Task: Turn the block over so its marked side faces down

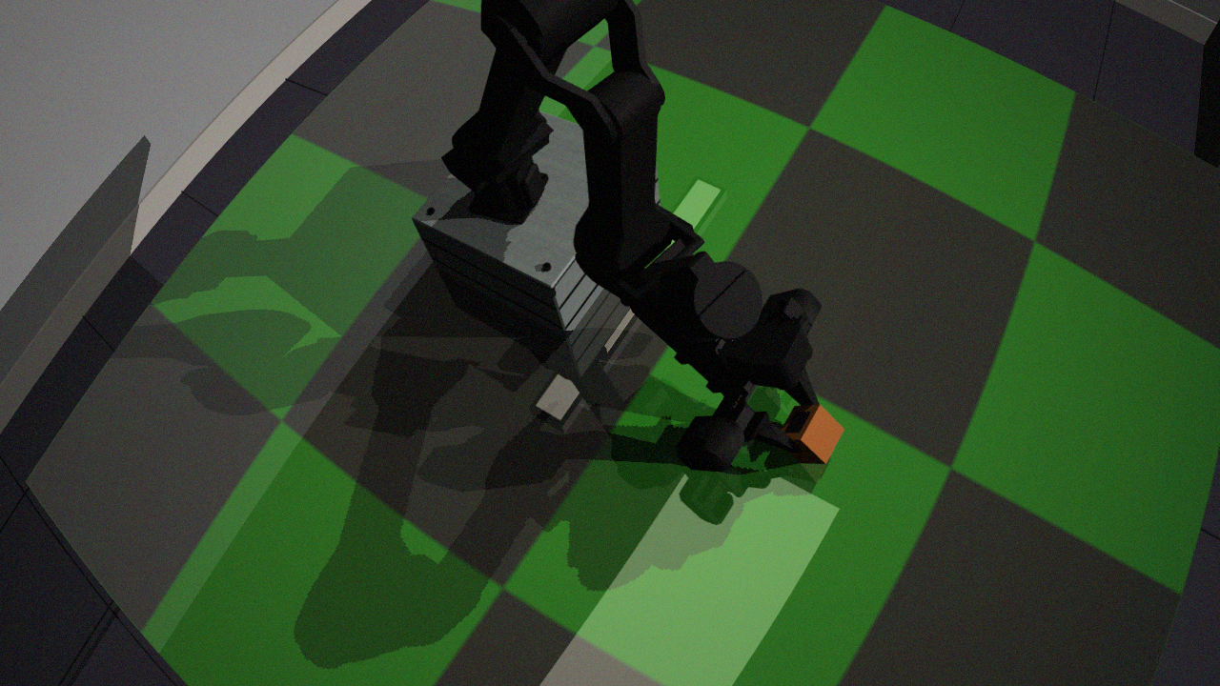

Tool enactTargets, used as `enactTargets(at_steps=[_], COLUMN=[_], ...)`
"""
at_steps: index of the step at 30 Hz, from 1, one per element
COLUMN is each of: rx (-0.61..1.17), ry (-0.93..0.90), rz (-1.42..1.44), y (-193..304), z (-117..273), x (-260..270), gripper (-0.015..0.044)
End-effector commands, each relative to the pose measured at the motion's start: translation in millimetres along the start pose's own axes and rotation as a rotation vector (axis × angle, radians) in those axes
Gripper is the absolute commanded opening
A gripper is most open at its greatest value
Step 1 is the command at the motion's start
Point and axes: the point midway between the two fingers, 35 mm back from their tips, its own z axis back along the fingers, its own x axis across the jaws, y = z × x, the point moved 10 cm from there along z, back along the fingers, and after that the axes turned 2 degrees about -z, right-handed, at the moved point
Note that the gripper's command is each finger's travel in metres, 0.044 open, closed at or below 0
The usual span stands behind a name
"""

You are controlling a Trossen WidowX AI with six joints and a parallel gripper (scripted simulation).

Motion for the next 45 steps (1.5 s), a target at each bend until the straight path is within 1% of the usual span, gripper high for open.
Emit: enactTargets(at_steps=[1,10,28,45], rx=[-0.015,-0.121,-0.142,-0.142], ry=[-0.007,-0.011,-0.012,-0.012], rz=[-0.009,-0.005,-0.005,-0.005], y=[13,25,24,24], z=[3,14,16,16], x=[1,3,3,3], gripper=[0.0000,0.0000,0.0000,0.0440])
